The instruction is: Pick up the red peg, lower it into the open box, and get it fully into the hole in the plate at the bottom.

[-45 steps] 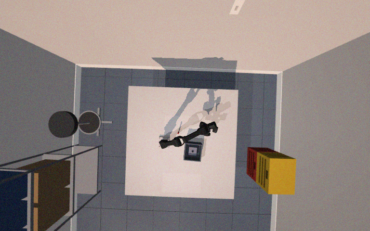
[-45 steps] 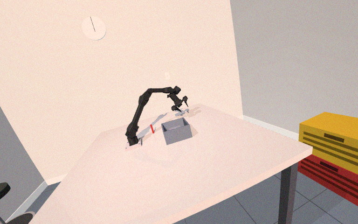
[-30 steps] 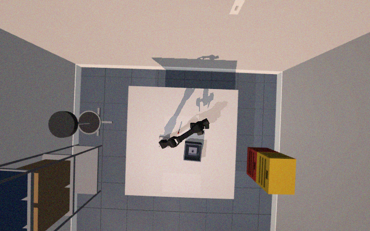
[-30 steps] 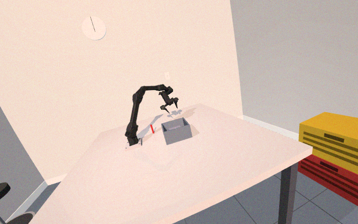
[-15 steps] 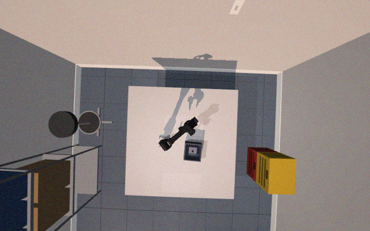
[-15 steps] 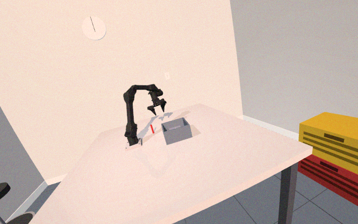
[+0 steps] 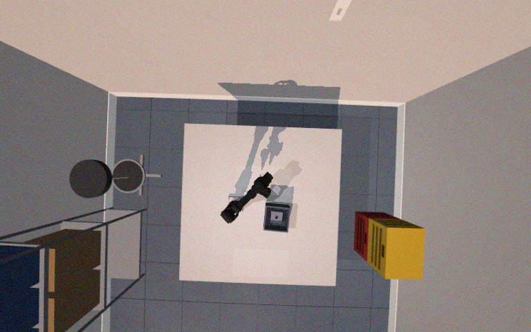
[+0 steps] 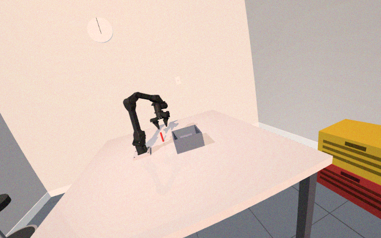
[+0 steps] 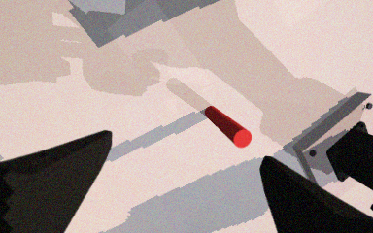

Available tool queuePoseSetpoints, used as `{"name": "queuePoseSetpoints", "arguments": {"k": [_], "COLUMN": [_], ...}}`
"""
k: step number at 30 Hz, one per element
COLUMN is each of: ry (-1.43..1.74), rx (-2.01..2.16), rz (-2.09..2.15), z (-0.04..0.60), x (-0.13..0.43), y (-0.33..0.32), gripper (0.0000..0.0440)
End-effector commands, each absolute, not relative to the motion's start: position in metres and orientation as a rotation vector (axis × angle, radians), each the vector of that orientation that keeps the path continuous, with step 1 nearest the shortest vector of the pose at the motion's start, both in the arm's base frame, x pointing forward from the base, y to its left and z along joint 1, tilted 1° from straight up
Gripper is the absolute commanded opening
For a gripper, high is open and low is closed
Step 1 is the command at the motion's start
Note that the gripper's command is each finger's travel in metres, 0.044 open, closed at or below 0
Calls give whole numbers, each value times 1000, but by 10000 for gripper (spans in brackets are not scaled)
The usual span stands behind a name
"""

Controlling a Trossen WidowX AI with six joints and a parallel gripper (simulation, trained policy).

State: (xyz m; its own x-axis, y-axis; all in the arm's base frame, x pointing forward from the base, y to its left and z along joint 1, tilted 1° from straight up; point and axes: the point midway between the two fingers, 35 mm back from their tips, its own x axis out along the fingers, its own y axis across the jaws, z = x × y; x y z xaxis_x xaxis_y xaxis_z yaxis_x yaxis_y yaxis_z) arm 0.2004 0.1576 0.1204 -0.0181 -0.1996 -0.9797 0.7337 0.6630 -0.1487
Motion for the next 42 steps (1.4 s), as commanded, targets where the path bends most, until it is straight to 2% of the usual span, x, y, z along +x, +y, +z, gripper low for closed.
{"name": "queuePoseSetpoints", "arguments": {"k": [1,12,16,18,31,33,42], "ry": [1406,1378,1377,1384,1439,1445,1366], "rx": [428,378,364,354,332,324,279], "rz": [-776,-747,-737,-736,-786,-797,-803], "z": [103,57,44,38,20,19,56], "x": [190,180,178,176,170,169,184], "y": [145,128,124,122,114,113,99], "gripper": [438,439,421,389,49,8,0]}}
